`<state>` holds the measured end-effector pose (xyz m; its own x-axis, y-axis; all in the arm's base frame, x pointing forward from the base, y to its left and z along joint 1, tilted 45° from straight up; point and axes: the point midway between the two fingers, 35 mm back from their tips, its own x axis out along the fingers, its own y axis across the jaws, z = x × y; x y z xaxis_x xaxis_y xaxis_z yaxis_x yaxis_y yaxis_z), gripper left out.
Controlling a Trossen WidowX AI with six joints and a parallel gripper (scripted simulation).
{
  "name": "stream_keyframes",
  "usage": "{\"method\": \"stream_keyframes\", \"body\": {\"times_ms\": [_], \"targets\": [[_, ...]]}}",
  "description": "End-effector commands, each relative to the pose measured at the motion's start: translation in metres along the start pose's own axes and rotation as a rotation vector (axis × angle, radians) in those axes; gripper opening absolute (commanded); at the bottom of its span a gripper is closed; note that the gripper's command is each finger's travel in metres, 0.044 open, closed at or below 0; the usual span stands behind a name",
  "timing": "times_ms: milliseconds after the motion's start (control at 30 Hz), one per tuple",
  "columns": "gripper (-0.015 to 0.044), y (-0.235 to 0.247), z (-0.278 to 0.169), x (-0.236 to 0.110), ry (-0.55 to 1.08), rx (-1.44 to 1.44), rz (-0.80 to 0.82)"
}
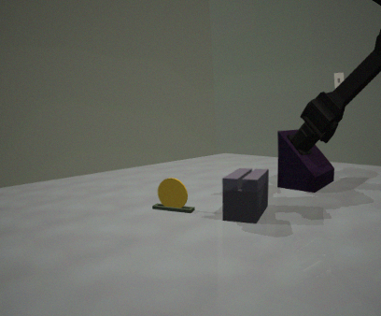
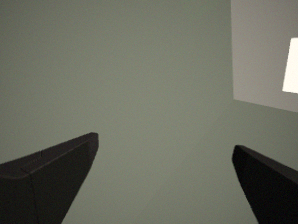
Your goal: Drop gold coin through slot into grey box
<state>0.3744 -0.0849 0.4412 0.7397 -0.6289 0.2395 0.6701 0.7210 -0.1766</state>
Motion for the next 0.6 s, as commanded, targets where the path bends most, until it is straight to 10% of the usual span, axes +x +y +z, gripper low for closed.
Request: {"method": "stream_keyframes", "body": {"times_ms": [0,267,567], "targets": [[0.0374,0.002,-0.002,0.001,0.005,-0.004,0.005],[0.0164,0.056,-0.111,0.042,0.308,-0.115,0.232],[0.0161,0.076,-0.267,0.037,0.823,-0.084,0.42]]}}
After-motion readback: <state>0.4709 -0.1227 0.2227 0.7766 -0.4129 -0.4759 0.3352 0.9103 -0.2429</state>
